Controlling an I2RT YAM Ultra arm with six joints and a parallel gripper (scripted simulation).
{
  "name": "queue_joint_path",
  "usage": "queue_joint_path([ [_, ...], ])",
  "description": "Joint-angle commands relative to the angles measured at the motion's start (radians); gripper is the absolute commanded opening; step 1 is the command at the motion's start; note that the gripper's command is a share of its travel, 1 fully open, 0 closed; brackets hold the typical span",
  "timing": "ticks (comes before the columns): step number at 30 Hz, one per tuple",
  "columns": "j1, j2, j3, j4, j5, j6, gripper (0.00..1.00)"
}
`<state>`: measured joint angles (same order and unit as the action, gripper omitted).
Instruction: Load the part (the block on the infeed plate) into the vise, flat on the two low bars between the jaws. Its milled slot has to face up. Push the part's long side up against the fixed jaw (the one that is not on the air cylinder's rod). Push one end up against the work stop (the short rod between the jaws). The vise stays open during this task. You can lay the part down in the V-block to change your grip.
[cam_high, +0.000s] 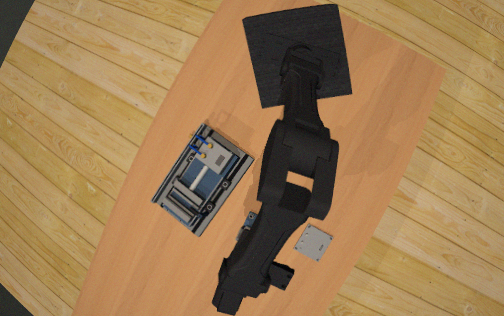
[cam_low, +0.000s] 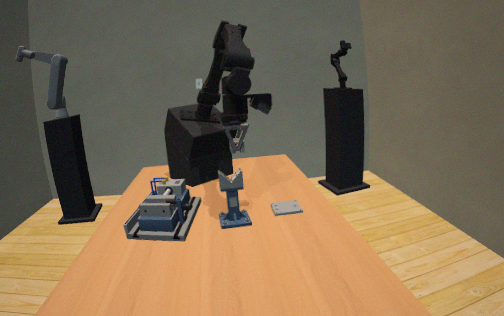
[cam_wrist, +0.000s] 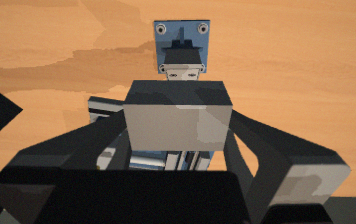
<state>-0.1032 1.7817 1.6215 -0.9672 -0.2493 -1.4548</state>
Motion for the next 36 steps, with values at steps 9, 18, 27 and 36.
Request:
queue_joint_path([
  [9, -0.073, -0.009, 0.003, 0.002, -0.044, -0.077, 0.00],
  [18, -0.085, -0.014, -0.003, 0.003, -0.050, -0.091, 0.00],
  [27, -0.087, -0.012, -0.005, 0.003, -0.052, -0.093, 0.00],
  [36, -0.087, -0.012, -0.005, 0.003, -0.052, -0.092, 0.00],
])
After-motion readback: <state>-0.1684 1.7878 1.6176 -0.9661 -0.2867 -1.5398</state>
